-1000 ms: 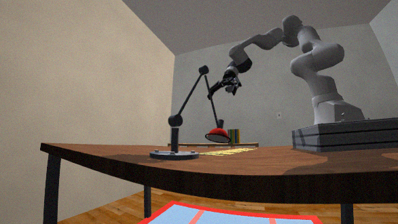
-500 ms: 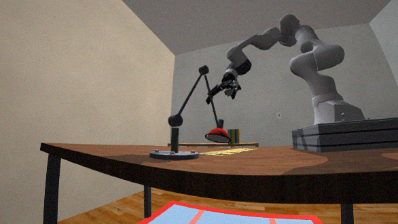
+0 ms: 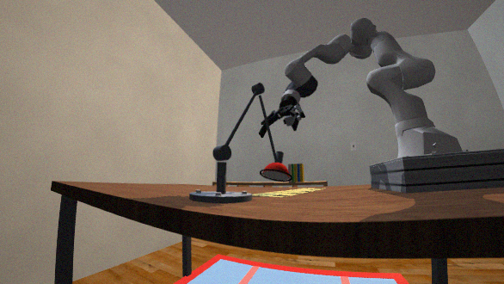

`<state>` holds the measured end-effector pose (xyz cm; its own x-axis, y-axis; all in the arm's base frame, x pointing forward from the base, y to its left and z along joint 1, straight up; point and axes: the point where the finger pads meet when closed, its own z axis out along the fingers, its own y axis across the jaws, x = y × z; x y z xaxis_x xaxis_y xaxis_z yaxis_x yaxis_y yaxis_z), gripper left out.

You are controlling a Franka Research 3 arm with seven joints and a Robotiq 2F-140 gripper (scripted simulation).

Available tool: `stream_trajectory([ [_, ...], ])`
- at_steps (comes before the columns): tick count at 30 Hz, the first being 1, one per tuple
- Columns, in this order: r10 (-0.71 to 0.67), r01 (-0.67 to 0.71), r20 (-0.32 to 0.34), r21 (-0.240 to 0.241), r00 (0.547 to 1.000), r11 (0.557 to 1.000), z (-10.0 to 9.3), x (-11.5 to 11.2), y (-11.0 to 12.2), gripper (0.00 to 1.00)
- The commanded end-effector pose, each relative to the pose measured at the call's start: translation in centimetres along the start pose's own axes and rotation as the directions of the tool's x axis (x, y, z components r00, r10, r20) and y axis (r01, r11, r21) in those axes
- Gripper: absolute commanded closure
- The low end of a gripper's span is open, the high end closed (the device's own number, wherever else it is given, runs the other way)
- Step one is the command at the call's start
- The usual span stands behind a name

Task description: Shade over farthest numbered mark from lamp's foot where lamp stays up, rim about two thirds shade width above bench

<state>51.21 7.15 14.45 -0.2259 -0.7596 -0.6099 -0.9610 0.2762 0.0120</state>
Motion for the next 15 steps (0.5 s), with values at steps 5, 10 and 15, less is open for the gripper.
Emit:
stream_trajectory([
  [5,0.008,-0.008,-0.002,0.007,1.0,1.0,1.3,0.1,-0.3,0.0],
  [10,0.014,-0.014,-0.005,0.003,1.0,1.0,2.6,0.1,-0.1,0.0],
  [15,0.019,-0.019,-0.008,0.0,1.0,1.0,3.8,0.1,0.1,0.0],
])
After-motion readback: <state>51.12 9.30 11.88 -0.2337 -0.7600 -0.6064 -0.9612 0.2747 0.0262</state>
